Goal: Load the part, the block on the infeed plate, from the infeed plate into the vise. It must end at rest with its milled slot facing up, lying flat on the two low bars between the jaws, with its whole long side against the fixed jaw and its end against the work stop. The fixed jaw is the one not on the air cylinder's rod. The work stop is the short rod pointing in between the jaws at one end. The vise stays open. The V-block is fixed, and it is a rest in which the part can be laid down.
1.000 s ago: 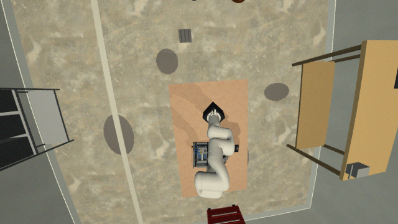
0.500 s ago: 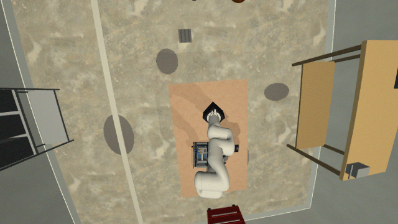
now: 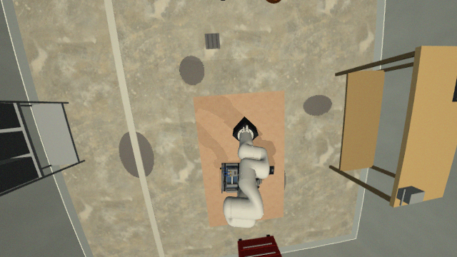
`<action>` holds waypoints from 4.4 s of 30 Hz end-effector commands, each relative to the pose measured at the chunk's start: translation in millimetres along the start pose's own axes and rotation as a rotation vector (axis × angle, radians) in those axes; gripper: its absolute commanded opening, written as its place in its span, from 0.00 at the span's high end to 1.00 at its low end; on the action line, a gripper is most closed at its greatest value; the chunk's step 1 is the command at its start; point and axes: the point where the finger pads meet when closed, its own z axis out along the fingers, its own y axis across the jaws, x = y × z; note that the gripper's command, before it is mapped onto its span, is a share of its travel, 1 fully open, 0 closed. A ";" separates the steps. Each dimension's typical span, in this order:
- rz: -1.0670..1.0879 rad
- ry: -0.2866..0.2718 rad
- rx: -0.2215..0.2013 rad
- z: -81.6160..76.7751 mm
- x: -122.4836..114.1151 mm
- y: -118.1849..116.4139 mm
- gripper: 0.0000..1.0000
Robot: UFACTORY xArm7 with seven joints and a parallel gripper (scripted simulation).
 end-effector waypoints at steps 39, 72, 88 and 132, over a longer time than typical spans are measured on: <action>-0.003 0.000 0.002 -0.7 -0.8 -1.3 0.11; -0.002 0.019 0.002 2.2 1.8 0.8 0.11; -0.002 0.080 0.002 2.2 1.2 0.8 0.11; -0.002 0.338 0.002 2.8 -1.7 0.7 0.11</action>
